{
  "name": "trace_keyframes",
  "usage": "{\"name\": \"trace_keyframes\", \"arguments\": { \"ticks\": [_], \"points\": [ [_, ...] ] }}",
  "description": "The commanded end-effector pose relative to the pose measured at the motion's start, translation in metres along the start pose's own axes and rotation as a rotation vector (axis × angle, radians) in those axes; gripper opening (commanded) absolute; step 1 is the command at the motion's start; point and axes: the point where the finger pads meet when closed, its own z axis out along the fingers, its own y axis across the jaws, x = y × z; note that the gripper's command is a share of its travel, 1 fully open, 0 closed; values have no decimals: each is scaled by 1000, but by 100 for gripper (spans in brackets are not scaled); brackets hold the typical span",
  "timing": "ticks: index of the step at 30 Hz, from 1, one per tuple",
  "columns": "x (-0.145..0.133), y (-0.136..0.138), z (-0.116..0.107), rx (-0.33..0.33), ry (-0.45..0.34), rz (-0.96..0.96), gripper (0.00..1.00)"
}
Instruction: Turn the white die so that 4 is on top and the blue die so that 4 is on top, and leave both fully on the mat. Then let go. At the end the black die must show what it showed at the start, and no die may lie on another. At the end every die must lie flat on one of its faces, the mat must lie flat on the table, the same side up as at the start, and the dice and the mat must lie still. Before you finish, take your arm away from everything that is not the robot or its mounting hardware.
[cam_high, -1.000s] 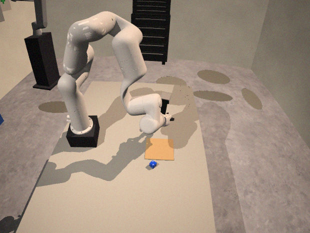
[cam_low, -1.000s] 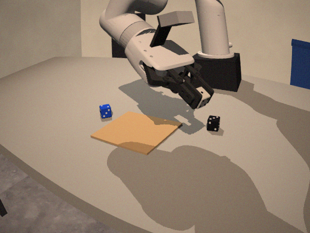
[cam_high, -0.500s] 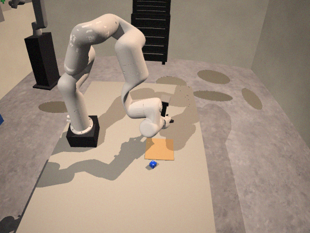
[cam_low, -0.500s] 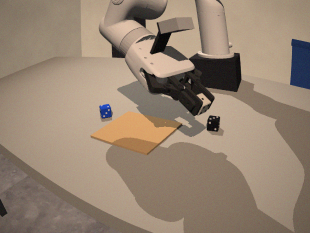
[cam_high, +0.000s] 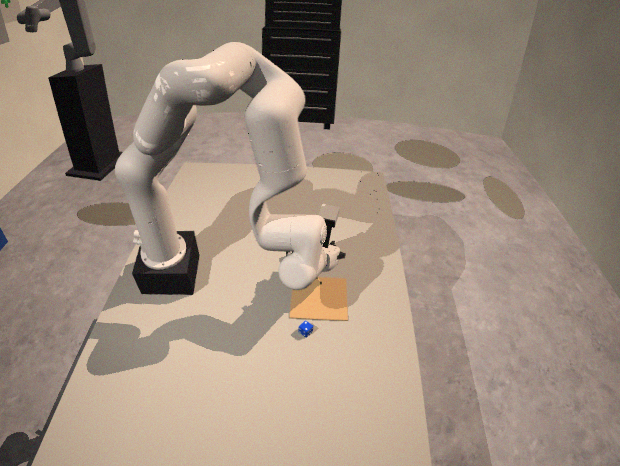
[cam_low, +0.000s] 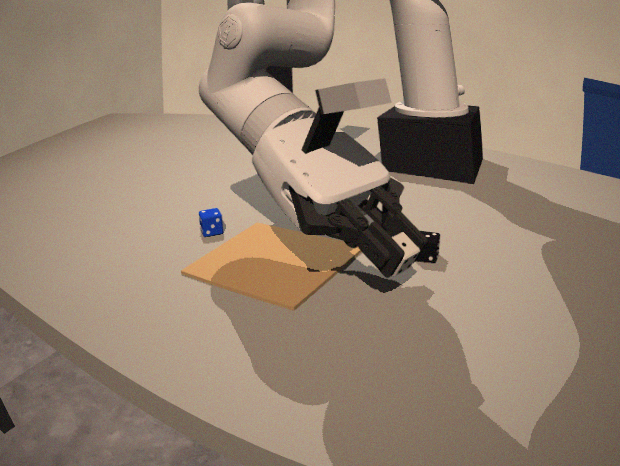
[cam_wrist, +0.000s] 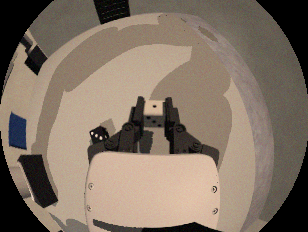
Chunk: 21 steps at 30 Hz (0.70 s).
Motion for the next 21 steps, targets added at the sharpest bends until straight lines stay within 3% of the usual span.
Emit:
{"name": "trace_keyframes", "arguments": {
  "ticks": [1, 21],
  "points": [
    [-8, 2, 5, -2, 2, -3, 21],
    [-14, 2, 8, -2, 2, -3, 21]
  ]
}}
